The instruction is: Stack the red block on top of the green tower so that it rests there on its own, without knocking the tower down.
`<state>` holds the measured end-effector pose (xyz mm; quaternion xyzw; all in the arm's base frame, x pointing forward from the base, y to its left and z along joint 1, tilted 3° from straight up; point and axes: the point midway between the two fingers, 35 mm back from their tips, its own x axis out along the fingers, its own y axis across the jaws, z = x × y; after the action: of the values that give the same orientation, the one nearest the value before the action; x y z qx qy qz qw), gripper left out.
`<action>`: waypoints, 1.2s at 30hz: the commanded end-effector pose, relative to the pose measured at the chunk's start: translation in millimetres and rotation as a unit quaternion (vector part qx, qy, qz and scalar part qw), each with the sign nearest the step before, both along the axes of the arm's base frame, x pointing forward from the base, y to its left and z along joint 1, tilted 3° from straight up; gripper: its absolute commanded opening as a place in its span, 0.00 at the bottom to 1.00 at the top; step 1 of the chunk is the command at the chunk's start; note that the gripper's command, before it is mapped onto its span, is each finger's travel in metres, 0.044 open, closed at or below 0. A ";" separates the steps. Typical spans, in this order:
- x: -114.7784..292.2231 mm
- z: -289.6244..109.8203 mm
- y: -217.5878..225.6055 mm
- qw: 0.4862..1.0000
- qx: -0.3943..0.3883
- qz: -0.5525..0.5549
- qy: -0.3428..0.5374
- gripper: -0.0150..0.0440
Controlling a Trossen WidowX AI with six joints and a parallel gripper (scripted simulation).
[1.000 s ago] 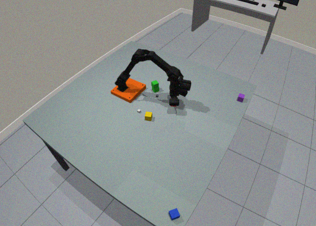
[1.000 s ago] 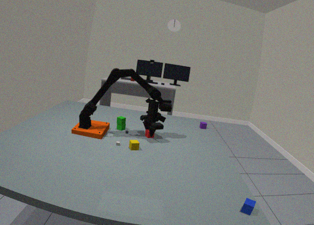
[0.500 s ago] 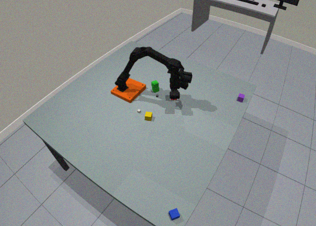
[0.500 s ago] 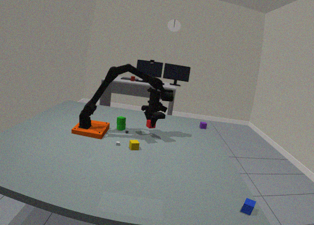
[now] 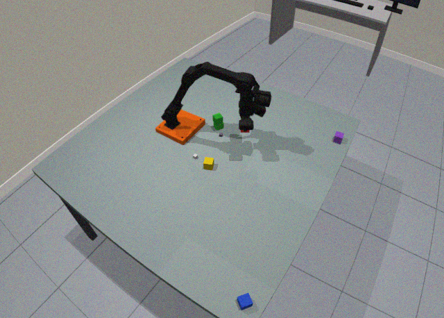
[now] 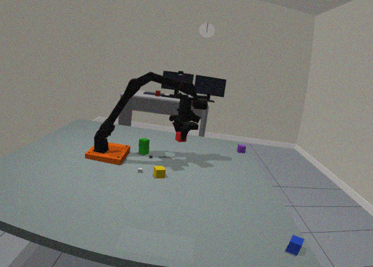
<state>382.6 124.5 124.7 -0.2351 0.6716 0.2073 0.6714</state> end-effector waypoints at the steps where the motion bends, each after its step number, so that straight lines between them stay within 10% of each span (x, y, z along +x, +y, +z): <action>1: -0.3 2.3 0.0 1.000 0.001 -0.003 0.002 0.25; 36: -145.6 7.8 39.1 1.000 0.003 -0.003 0.008 0.25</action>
<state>251.6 162.8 136.0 -0.2326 0.6729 0.2099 0.6702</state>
